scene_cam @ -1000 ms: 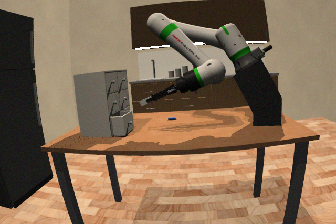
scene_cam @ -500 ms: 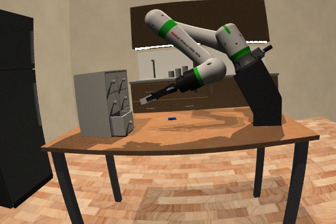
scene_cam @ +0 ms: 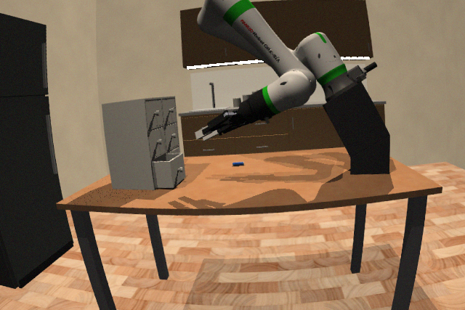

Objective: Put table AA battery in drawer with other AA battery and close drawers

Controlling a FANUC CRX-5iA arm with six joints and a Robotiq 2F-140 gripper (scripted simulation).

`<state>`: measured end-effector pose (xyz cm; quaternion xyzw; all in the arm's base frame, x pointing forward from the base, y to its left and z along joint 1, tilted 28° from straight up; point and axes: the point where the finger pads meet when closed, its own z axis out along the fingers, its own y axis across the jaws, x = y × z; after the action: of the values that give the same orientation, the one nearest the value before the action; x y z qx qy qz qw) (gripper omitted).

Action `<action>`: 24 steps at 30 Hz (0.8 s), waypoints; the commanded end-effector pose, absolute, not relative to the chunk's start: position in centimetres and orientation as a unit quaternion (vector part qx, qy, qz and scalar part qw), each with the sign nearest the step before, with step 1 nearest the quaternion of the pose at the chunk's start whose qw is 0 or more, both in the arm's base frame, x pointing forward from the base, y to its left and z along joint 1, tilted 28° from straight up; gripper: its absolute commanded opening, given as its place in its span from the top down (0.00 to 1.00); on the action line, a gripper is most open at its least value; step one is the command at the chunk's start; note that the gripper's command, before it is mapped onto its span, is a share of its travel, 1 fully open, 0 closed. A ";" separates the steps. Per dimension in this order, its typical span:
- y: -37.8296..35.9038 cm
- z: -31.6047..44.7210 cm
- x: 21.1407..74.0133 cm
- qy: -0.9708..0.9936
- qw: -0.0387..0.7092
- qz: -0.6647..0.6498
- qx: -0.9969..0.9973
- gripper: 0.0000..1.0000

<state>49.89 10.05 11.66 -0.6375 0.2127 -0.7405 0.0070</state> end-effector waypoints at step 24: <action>10.9 14.7 38.6 0.762 0.152 -0.498 -0.385 0.80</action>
<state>39.47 10.54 14.62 -0.4387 0.6920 -0.5581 0.1312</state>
